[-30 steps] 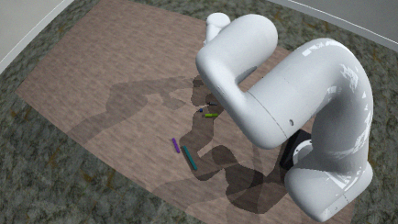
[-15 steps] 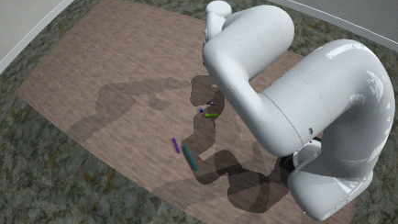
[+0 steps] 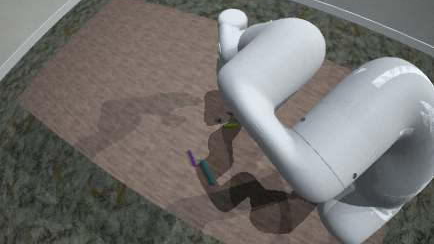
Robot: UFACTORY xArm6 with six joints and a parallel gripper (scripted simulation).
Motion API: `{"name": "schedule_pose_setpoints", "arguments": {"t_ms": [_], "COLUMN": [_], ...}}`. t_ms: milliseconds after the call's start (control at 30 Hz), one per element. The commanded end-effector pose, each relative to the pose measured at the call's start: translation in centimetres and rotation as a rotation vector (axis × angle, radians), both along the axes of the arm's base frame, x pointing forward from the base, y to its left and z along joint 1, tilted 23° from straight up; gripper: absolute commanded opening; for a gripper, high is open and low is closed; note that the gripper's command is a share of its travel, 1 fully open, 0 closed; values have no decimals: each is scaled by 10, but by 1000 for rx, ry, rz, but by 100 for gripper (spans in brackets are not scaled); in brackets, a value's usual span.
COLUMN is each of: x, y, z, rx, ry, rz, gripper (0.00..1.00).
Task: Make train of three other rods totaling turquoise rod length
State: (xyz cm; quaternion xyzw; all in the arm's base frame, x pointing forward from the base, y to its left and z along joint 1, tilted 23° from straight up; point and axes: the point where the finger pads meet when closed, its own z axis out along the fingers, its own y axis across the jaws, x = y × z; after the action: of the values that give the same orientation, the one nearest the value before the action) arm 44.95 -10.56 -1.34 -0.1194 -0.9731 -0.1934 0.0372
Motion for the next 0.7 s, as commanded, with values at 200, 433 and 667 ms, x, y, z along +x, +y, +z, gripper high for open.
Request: {"name": "schedule_pose_setpoints", "arguments": {"t_ms": [200,433,667], "x": [-20,-43,-66], "y": [47,81,108], "z": [25,39,48], "rx": [6,11,16], "ry": [-158,-267,-360], "rz": [335,596,823], "gripper": [4,4,4]}}
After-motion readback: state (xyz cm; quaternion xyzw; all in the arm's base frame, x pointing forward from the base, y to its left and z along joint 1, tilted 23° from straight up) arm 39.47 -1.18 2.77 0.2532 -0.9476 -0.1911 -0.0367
